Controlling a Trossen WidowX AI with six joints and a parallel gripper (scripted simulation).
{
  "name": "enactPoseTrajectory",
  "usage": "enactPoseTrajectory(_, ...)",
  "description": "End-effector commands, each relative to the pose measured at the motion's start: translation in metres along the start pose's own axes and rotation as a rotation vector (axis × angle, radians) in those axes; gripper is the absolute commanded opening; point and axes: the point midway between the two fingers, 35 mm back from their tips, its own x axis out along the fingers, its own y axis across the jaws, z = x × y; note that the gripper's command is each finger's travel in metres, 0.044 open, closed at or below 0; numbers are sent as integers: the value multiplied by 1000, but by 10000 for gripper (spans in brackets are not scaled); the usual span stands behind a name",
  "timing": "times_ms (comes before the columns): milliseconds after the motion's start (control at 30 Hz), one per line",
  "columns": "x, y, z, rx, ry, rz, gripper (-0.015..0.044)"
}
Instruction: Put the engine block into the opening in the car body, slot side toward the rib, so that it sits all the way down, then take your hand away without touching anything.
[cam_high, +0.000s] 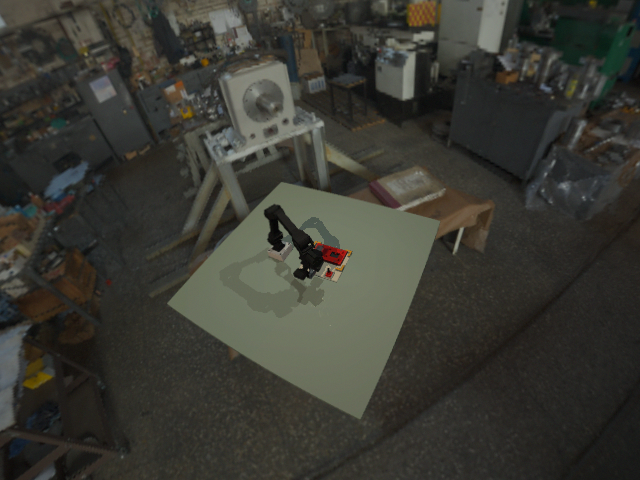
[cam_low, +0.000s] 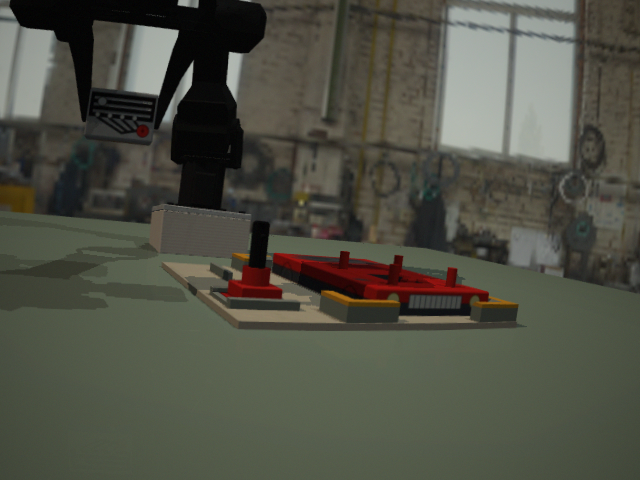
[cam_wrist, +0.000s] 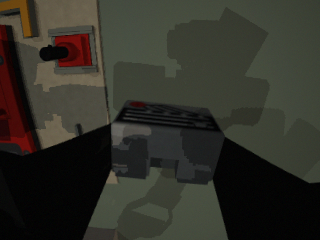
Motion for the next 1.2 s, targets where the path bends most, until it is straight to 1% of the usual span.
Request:
enactPoseTrajectory(0, -2, 0, -1, -3, -49, 2, 0)
enactPoseTrajectory(133, -1, 0, -4, -1, -148, 4, 0)
enactPoseTrajectory(667, 7, 0, -21, -2, -681, 3, 0)
enactPoseTrajectory(1167, 8, 0, -22, -3, -717, 2, 0)
